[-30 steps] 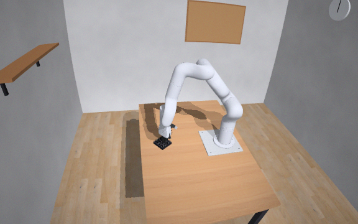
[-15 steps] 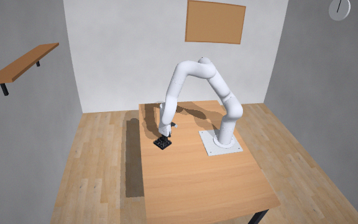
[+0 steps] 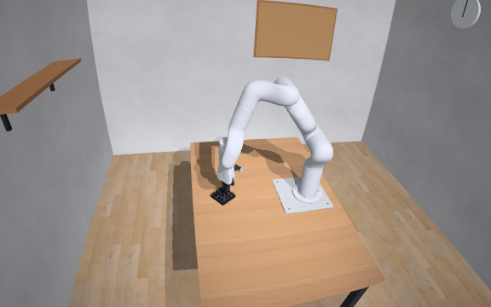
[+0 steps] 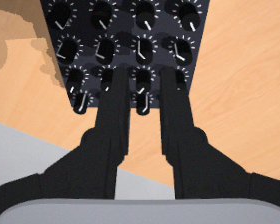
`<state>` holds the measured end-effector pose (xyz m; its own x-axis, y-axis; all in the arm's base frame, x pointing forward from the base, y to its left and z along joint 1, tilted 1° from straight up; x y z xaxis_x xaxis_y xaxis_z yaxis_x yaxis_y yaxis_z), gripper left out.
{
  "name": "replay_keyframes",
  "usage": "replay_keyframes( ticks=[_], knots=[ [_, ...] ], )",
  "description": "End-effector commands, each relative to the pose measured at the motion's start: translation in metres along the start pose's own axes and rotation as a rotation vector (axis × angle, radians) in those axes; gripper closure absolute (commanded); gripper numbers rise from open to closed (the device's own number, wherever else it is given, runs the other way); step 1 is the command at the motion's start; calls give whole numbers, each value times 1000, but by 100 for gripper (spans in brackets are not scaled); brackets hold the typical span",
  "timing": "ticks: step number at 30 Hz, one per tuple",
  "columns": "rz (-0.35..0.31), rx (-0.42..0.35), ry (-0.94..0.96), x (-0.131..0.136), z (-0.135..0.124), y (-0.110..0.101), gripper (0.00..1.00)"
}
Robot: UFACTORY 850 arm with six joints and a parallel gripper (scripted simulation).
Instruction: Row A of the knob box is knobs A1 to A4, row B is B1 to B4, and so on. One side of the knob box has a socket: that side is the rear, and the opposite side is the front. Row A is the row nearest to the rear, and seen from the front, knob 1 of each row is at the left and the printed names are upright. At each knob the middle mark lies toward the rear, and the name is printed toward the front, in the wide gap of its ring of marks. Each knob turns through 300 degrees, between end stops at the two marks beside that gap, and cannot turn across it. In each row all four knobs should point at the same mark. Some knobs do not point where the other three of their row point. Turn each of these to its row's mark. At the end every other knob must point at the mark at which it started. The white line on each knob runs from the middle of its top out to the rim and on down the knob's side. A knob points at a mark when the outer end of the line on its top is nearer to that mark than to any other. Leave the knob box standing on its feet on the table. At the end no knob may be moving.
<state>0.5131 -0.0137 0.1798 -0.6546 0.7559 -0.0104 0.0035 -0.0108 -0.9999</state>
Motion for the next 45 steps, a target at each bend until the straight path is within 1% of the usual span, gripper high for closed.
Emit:
replay_keyframes(
  ticks=[1, 9, 13, 18, 20, 22, 35, 37, 38, 45],
  knots=[
    [1, -1, 0, 0, -1, -1, 81],
    [1, -1, 2, 0, -1, -1, 81],
    [1, -2, 48, -1, -1, -2, 81],
    [1, -2, 224, -1, 0, -4, 81],
    [1, -2, 224, -1, 0, -4, 81],
    [1, -2, 331, -1, 0, -5, 81],
    [0, -2, 707, -1, 0, -9, 81],
    [0, -2, 707, -1, 0, -9, 81],
    [0, -2, 789, -1, 0, -10, 81],
    [0, -2, 982, -1, 0, -12, 81]
  ],
)
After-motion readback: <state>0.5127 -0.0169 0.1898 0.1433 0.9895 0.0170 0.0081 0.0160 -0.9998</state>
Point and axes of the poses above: the point where the finger pads meet when closed, its own y axis out along the fingers, its own x axis across the jaws, z = x × y, the point moved 10 cm from there along -y, back along the fingers, and after that the axes turned 2 degrees about y, right-handed, at the moved point
